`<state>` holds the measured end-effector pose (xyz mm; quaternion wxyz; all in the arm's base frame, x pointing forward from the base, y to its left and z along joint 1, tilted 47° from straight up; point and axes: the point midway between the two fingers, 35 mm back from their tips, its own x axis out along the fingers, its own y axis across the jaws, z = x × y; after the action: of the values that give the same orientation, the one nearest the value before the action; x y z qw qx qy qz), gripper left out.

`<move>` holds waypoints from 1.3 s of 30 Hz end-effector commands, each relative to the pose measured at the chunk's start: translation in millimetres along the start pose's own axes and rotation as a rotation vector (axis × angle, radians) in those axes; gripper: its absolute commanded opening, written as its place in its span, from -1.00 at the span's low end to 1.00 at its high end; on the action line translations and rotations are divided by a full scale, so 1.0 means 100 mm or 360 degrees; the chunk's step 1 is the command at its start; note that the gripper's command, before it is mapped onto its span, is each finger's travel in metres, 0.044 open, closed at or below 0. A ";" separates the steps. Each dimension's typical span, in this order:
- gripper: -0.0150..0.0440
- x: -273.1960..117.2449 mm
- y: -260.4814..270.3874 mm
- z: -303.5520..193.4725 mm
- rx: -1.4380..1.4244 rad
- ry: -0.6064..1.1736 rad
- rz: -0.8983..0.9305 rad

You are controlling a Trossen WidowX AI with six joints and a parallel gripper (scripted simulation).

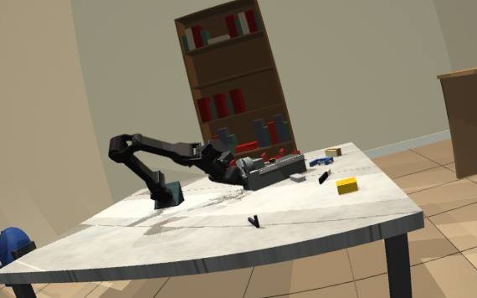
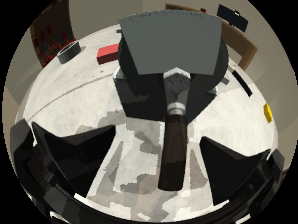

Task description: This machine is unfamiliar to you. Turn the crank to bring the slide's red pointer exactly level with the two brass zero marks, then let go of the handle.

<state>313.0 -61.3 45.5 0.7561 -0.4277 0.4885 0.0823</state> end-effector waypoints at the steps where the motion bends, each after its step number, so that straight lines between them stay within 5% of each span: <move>1: 1.00 -0.12 -0.05 0.16 0.0008 -0.0020 -0.0022; 28: 1.00 -1.14 -0.02 1.16 0.0001 -0.0019 0.0000; 39: 1.00 -0.91 0.00 1.44 0.0268 0.0105 -0.0145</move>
<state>352.5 62.8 143.3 0.7681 -0.3989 0.5004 0.0212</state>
